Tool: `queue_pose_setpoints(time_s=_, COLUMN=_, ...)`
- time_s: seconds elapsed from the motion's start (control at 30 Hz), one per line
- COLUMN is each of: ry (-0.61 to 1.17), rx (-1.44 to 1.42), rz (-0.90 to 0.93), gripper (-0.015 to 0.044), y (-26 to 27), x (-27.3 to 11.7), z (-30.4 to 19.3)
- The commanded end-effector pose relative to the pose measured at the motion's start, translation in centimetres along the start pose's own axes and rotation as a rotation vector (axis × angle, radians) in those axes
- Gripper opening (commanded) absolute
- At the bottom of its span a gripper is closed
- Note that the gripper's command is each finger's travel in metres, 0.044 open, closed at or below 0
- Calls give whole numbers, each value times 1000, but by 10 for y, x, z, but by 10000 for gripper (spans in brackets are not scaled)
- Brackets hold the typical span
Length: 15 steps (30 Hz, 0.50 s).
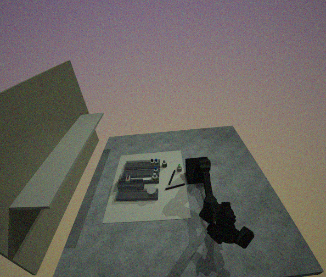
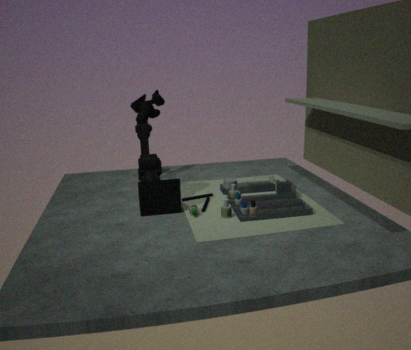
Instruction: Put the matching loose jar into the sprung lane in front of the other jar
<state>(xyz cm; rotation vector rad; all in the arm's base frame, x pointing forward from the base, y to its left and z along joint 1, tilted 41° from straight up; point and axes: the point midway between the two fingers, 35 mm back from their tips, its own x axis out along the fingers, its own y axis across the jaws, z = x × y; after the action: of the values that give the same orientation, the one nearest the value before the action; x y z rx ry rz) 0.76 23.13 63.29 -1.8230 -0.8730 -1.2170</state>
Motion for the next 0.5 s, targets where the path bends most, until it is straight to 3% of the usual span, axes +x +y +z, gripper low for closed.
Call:
queue_pose_setpoints(time_s=0.0, ry=5, rx=4, rz=4, gripper=426, y=1, x=1, z=-3)
queue_pose_setpoints(time_s=0.47, ry=350, rx=304, rz=367, gripper=440, y=144, x=9, z=-183)
